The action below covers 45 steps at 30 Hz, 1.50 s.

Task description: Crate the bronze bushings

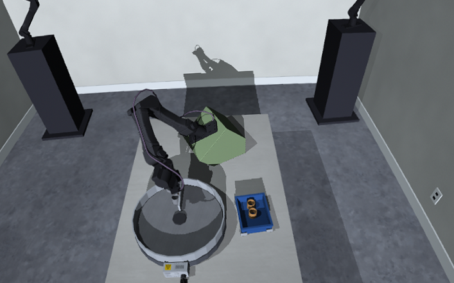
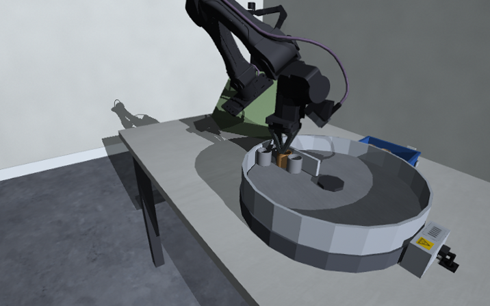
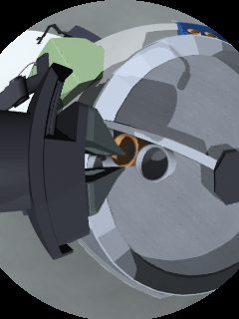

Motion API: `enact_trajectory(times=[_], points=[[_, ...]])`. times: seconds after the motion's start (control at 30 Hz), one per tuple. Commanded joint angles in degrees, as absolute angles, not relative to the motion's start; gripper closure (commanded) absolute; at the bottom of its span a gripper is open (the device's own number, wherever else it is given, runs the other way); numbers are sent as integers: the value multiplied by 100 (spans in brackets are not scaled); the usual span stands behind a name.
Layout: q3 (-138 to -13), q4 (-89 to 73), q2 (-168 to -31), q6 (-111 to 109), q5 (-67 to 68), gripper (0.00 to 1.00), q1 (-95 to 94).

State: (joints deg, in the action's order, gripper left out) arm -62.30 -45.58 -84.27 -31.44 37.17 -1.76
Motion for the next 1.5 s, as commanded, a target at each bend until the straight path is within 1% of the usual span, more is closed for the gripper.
enact_trajectory(times=[0.0,1.47], points=[[-6448,-4491,-8227,-3157,3652,85,-281],[-6508,-4660,-8244,-3141,3660,85,-284]])
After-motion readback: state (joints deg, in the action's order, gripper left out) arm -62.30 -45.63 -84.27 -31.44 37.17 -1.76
